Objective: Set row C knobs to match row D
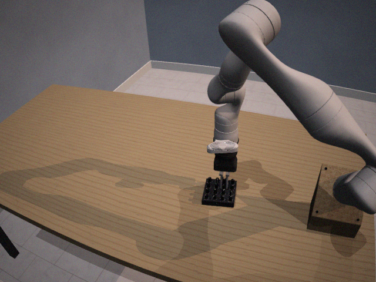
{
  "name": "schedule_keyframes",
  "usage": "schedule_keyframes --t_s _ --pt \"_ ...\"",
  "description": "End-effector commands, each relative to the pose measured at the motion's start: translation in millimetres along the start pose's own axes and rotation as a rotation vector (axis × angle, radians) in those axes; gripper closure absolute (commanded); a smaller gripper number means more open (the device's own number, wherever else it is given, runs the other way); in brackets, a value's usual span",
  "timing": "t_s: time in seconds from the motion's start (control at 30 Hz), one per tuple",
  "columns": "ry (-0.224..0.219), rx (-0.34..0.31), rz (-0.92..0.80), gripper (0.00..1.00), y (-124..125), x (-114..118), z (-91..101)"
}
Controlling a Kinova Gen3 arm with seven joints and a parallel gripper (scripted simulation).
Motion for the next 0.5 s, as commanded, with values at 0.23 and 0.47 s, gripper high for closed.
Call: schedule_keyframes --t_s 0.23,0.47 --pt "-0.002 -0.001 -0.008 0.70 -0.3 0.4 0.8" --pt "-0.002 -0.001 -0.026 0.70 -0.3 0.4 0.8"
Point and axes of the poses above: the point where the finger pads meet when closed, its own z axis back along the fingers, its own x axis across the jaws, y = z × x, the point moved 6 cm from there along z, back along the fingers, and after that the axes turned 14 degrees about -z, right-handed, at the moved point
